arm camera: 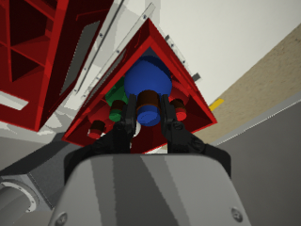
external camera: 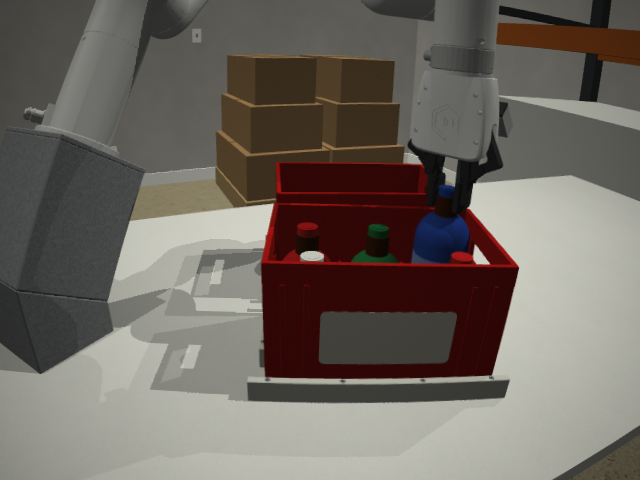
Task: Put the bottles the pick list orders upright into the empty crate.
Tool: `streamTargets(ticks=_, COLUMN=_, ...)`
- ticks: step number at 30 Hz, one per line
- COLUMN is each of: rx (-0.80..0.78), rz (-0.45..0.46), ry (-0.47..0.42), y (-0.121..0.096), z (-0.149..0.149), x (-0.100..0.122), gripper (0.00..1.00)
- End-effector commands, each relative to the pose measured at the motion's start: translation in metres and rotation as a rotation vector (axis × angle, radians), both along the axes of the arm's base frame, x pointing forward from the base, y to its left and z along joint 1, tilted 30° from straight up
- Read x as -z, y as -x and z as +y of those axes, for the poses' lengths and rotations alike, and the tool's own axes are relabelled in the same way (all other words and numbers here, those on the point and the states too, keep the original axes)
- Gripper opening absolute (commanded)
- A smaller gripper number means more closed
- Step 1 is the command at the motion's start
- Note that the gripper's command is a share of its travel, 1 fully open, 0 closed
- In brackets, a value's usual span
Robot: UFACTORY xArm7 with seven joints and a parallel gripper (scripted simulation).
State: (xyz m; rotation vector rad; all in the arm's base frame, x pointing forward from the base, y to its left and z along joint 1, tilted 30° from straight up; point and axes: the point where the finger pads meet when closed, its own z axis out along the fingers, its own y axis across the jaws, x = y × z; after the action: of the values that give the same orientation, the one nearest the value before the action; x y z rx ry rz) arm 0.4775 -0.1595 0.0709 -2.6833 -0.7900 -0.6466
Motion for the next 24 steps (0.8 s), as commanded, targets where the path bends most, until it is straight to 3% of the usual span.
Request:
streamTargets(ticks=1, rx=0.003, rz=-0.003, ry=0.003, y=0.001, z=-0.003, x=-0.005, gripper=0.00)
streamTargets(ticks=24, rx=0.003, rz=-0.003, ry=0.003, y=0.013, z=-0.016, x=-0.035, gripper=0.00)
